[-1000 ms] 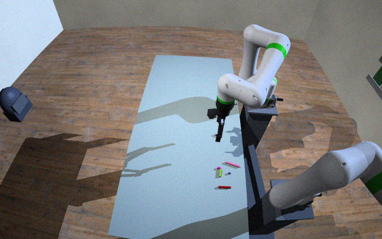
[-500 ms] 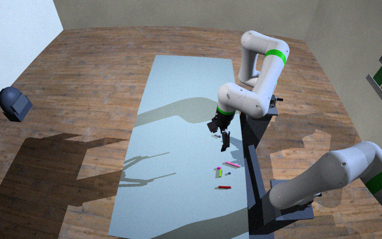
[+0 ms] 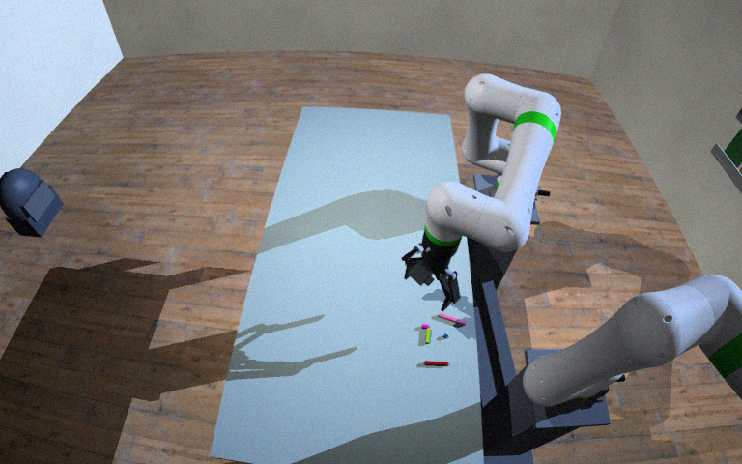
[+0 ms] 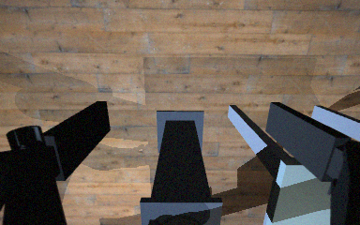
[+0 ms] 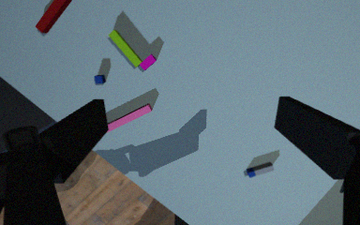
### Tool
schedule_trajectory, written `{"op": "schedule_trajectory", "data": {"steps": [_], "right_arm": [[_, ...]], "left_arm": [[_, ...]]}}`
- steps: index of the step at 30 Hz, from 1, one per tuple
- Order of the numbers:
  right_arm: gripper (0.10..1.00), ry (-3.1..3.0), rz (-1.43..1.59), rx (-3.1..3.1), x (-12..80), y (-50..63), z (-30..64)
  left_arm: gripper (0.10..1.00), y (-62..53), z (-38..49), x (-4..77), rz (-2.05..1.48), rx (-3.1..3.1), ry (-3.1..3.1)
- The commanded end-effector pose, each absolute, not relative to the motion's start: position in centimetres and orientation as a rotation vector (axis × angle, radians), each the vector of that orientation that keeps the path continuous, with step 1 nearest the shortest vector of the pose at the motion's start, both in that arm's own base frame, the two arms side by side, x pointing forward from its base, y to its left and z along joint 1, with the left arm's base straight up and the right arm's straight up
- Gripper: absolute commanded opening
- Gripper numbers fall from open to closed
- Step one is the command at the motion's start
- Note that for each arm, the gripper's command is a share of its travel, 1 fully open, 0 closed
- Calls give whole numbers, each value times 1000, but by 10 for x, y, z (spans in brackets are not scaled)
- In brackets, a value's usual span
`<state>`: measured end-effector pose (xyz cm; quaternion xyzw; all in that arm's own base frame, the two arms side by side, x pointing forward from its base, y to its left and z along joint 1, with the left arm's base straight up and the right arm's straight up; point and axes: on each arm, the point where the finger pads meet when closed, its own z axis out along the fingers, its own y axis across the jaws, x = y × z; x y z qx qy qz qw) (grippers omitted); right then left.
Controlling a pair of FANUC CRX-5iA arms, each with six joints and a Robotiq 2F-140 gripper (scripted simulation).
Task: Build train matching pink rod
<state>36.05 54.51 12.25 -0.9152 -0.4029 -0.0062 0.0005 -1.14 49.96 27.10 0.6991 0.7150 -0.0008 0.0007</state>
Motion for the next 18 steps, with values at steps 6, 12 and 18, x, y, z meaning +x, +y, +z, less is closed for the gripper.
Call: {"op": "schedule_trajectory", "data": {"steps": [6, 12, 18], "right_arm": [[1000, -1706, -3, -2637, 352, 589, 116], [1000, -1923, -3, -2484, 346, 612, 110], [1000, -2117, -3, -2320, 339, 632, 104]], "left_arm": [[1000, 500, 272, -11, 0, 2196, 2246], [1000, 500, 272, -11, 0, 2196, 2246], [1000, 500, 272, -11, 0, 2196, 2246]]}}
